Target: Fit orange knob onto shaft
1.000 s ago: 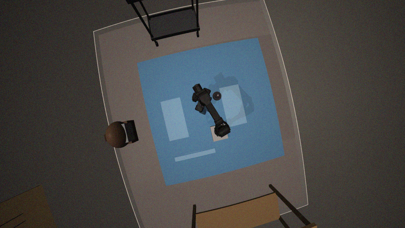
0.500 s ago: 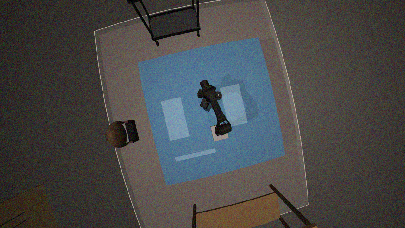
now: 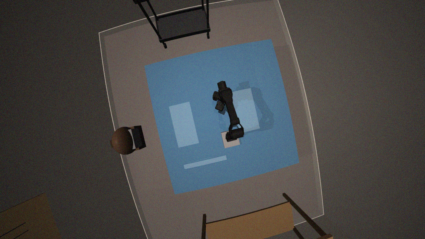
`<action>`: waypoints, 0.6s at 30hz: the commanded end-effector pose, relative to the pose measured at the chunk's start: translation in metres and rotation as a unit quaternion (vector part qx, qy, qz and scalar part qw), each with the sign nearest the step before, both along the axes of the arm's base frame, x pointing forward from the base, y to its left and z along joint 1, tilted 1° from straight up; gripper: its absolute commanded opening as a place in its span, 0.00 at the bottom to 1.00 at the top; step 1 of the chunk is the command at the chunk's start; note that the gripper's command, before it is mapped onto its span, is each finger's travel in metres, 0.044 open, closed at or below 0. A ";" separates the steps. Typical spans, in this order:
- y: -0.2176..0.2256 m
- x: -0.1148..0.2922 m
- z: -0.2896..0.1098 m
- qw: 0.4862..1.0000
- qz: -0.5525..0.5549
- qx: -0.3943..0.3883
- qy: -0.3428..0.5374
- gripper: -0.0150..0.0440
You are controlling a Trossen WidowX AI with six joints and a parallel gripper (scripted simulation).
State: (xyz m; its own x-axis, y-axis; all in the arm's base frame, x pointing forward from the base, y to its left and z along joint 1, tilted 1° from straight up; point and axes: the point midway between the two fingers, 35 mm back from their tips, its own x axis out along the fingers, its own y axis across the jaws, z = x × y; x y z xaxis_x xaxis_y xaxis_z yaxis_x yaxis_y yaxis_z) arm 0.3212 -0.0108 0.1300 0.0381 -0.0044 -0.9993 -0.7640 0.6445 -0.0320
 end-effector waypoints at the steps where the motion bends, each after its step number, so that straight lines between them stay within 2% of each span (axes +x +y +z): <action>1: -0.012 0.002 -0.003 1.000 0.003 0.003 -0.002 0.25; 18: -0.066 0.003 -0.019 1.000 0.012 0.002 -0.005 0.25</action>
